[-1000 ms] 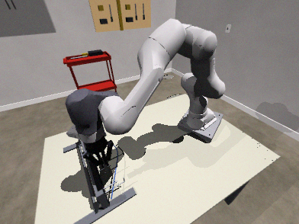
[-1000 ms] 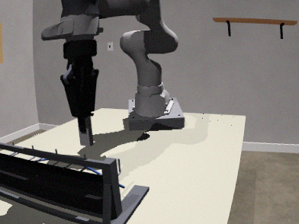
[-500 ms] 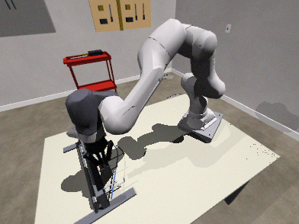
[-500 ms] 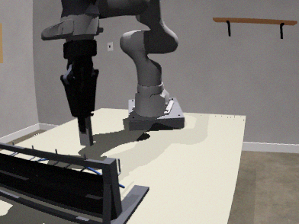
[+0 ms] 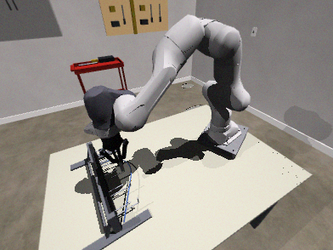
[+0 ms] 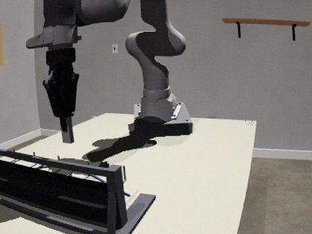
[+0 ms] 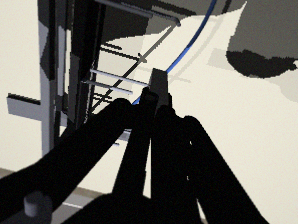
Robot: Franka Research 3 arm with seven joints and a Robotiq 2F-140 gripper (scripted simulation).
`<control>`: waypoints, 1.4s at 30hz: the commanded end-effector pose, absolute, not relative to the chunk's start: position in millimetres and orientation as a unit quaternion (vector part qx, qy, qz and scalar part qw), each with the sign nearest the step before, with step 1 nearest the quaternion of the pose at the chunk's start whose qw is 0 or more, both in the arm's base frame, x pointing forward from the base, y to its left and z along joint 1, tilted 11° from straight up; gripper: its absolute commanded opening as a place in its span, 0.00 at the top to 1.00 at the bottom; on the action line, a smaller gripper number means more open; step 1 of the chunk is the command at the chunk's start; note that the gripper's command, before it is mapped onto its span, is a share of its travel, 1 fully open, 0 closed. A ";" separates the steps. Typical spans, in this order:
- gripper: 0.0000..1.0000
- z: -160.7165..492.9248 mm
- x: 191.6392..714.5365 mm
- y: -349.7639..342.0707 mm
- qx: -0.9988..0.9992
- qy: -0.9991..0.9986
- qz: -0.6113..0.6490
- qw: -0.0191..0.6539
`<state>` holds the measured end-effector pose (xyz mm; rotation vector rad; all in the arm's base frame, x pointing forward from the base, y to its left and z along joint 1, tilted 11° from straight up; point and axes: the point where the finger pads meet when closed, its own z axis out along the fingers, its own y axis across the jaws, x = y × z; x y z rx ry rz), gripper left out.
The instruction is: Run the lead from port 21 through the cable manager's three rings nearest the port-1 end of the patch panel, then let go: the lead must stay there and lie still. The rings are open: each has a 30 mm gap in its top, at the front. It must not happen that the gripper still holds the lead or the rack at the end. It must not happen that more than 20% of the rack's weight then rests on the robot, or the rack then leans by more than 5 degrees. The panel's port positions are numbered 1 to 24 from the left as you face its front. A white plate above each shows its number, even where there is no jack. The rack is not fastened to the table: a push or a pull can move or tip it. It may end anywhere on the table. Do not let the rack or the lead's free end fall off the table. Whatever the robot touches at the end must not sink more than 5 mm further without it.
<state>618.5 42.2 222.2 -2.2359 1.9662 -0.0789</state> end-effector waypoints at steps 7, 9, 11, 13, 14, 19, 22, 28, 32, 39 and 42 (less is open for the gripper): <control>0.80 209.7 585.5 -77.3 -0.812 0.575 -0.042 0.086; 0.80 209.7 585.5 -77.3 -0.812 0.575 -0.042 0.086; 0.80 209.7 585.5 -77.3 -0.812 0.575 -0.042 0.086; 0.80 209.7 585.5 -77.3 -0.812 0.575 -0.042 0.086; 0.80 209.7 585.5 -77.3 -0.812 0.575 -0.042 0.086; 0.80 209.7 585.5 -77.3 -0.812 0.575 -0.042 0.086; 0.80 209.7 585.5 -77.3 -0.812 0.575 -0.042 0.086; 0.80 209.7 585.5 -77.3 -0.812 0.575 -0.042 0.086; 0.80 209.7 585.5 -77.3 -0.812 0.575 -0.042 0.086; 0.80 209.6 585.5 -77.3 -0.812 0.575 -0.042 0.086; 0.80 208.8 585.7 -77.2 -0.812 0.575 -0.042 0.086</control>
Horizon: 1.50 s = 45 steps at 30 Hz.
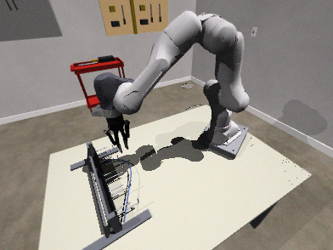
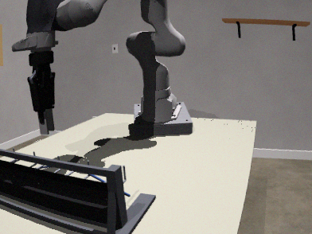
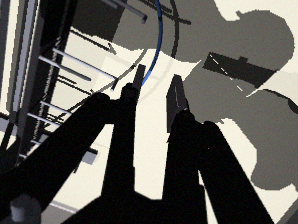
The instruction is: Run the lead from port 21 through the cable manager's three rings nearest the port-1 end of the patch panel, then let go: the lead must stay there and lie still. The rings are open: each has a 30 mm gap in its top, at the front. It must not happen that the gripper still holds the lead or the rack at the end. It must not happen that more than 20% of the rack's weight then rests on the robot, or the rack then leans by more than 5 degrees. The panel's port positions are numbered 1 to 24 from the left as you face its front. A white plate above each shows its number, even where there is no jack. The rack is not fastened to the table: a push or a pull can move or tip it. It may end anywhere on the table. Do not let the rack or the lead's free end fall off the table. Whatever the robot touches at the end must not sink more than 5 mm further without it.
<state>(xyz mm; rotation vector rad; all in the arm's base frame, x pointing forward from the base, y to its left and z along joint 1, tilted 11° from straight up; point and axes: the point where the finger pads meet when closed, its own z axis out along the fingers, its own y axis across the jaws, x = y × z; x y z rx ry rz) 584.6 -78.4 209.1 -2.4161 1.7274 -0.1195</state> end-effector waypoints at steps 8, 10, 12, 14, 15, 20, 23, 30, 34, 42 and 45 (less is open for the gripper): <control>0.80 203.3 586.6 -76.8 -0.812 0.575 -0.042 0.086; 0.80 200.1 587.2 -76.5 -0.812 0.575 -0.042 0.086; 0.80 196.3 587.8 -76.1 -0.812 0.575 -0.042 0.086; 0.80 192.0 588.6 -75.7 -0.812 0.575 -0.042 0.086; 0.80 189.6 589.0 -75.5 -0.812 0.575 -0.042 0.086; 0.80 176.1 591.4 -74.3 -0.812 0.575 -0.042 0.086; 0.80 167.3 592.9 -73.5 -0.812 0.575 -0.042 0.086; 0.80 152.5 595.5 -72.2 -0.812 0.575 -0.042 0.086; 0.80 141.5 597.4 -71.2 -0.812 0.575 -0.042 0.086; 0.80 127.8 599.8 -69.9 -0.812 0.575 -0.042 0.086; 0.80 122.6 600.7 -69.5 -0.812 0.575 -0.042 0.086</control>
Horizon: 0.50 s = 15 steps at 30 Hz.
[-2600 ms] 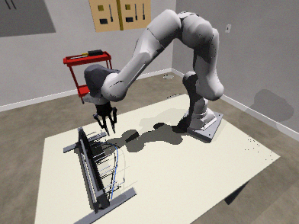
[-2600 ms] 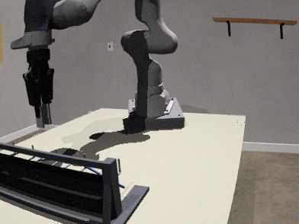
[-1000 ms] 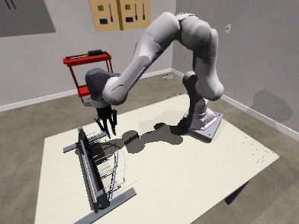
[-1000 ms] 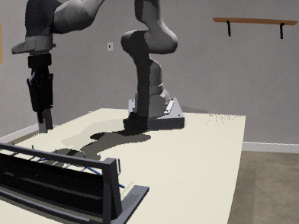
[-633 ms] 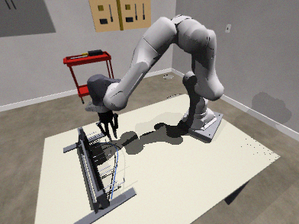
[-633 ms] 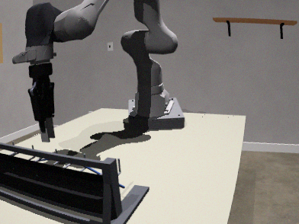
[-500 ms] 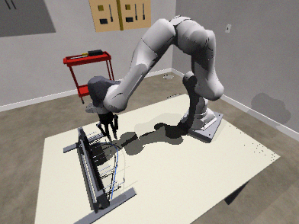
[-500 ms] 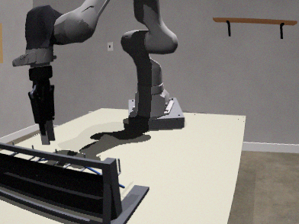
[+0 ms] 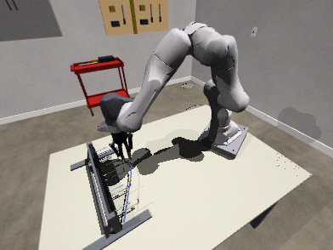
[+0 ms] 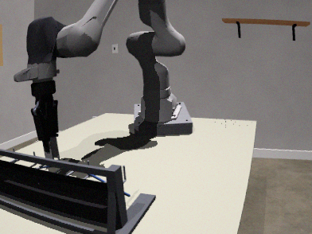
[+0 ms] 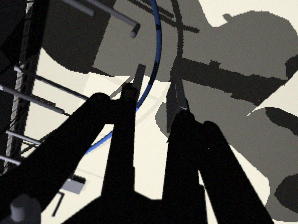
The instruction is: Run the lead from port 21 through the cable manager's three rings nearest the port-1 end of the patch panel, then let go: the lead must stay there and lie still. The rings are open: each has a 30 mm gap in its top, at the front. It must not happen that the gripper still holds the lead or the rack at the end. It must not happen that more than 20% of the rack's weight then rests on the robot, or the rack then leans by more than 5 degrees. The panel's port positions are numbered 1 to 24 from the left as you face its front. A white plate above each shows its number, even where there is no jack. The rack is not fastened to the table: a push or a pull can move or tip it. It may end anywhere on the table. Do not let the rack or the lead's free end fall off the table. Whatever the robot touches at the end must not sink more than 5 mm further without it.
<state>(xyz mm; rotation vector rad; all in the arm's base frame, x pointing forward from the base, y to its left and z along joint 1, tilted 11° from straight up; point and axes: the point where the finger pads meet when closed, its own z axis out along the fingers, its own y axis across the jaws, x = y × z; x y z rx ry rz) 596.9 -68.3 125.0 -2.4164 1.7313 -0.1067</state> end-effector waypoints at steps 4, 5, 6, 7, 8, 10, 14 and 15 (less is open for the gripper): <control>0.80 117.7 601.5 -69.0 -0.812 0.575 -0.042 0.086; 0.80 116.8 601.7 -68.9 -0.812 0.575 -0.042 0.086; 0.80 116.0 601.8 -68.9 -0.812 0.575 -0.042 0.086; 0.80 115.4 601.9 -68.8 -0.812 0.575 -0.042 0.086; 0.80 114.9 602.0 -68.8 -0.812 0.575 -0.042 0.086; 0.80 114.2 602.1 -68.7 -0.812 0.575 -0.042 0.086; 0.80 113.9 602.2 -68.7 -0.812 0.575 -0.042 0.086; 0.80 113.8 602.2 -68.7 -0.812 0.575 -0.042 0.086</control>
